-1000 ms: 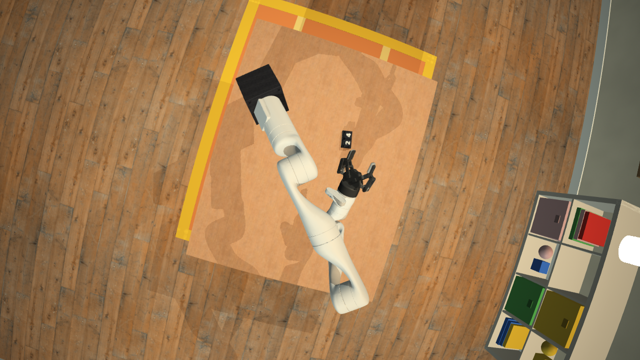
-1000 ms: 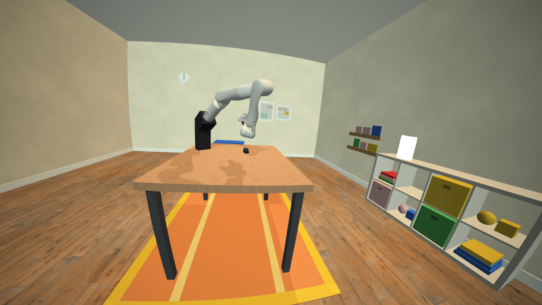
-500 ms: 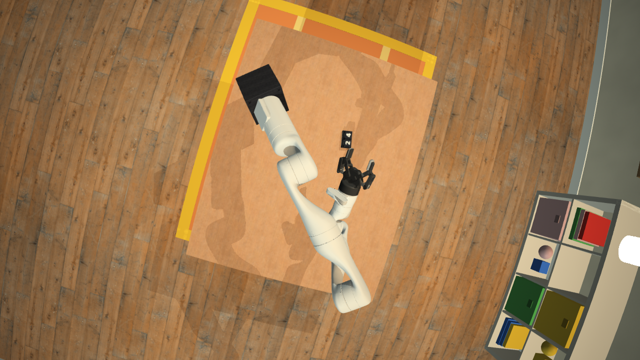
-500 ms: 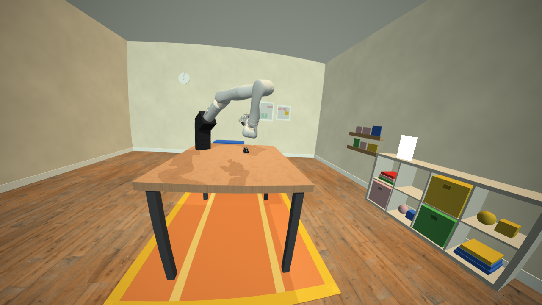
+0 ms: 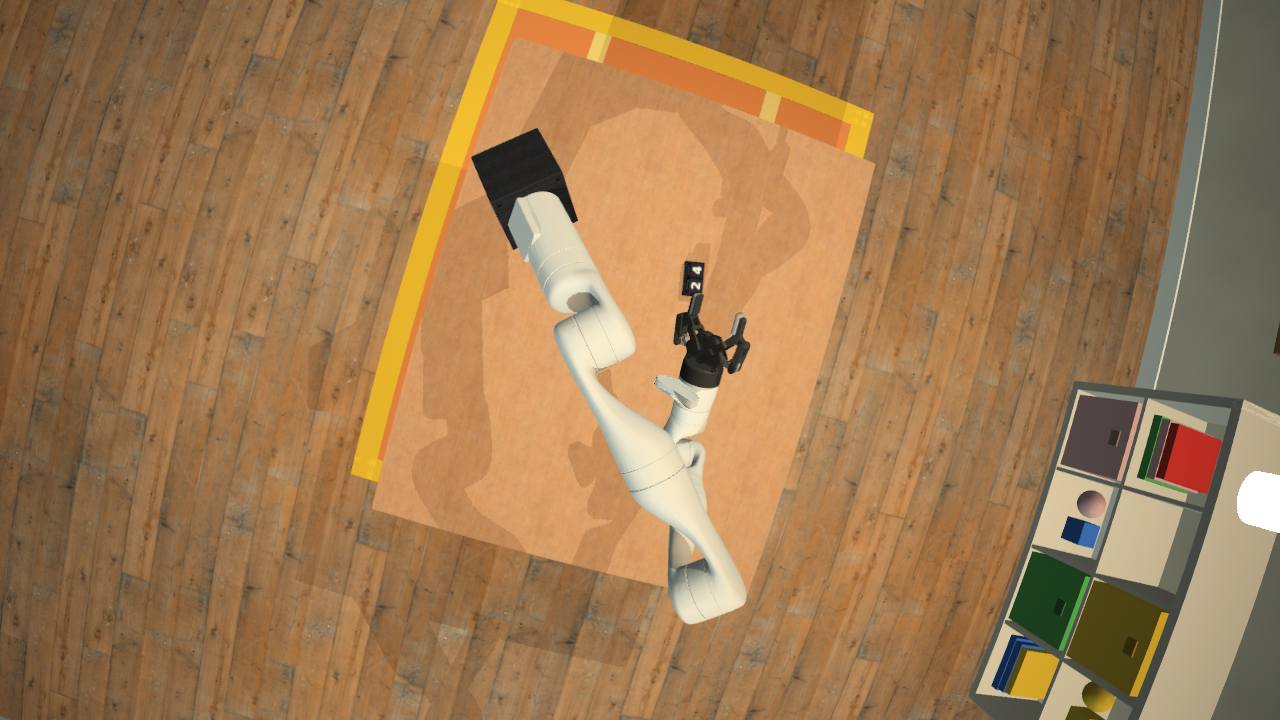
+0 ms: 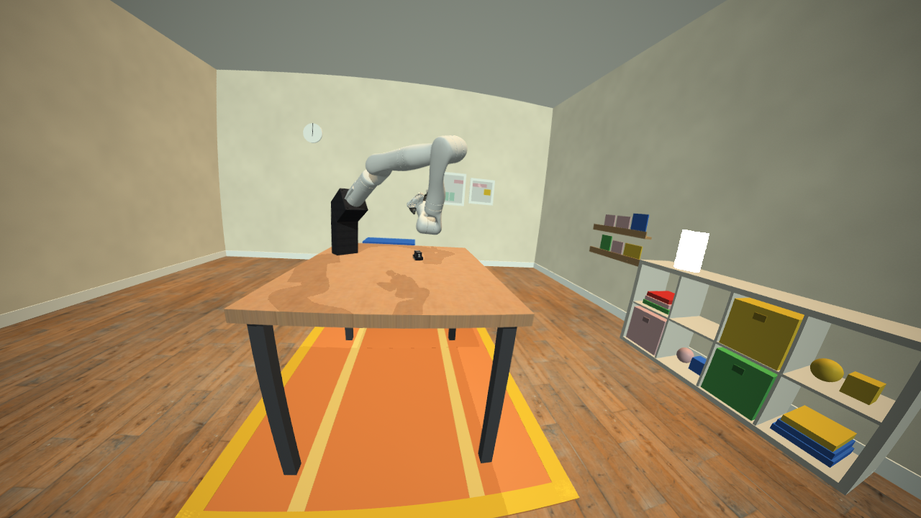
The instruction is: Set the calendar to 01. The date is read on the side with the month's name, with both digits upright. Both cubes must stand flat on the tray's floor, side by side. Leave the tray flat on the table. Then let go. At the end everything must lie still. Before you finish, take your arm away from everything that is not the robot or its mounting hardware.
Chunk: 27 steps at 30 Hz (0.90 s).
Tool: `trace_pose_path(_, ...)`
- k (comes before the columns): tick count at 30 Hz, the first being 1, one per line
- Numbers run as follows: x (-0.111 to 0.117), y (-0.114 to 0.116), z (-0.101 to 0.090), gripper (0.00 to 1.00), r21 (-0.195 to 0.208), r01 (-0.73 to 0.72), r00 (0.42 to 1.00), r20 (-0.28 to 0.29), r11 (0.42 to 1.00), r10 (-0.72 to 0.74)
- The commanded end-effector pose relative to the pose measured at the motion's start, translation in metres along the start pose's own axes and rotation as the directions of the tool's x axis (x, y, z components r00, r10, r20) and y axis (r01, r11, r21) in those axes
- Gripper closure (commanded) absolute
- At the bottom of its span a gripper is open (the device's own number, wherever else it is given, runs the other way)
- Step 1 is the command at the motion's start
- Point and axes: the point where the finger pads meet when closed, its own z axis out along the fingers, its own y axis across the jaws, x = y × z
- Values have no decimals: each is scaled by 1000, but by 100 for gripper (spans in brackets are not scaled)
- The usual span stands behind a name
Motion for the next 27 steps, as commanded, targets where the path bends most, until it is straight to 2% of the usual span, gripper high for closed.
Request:
trace_pose_path(1,0,1,1,0,2,3,1000,-3,1000,-3)
trace_pose_path(2,0,-5,3,0,42,-5,1000,-28,999,6)
trace_pose_path(11,0,-5,3,0,42,-5,1000,-28,999,6)
trace_pose_path(12,-1,-11,5,0,84,-10,999,-50,996,15)
trace_pose_path(18,-1,-11,5,0,84,-10,999,-50,996,15)
trace_pose_path(19,-2,-17,6,0,127,-14,997,-71,992,23)
trace_pose_path(27,-2,-17,6,0,127,-14,997,-71,992,23)
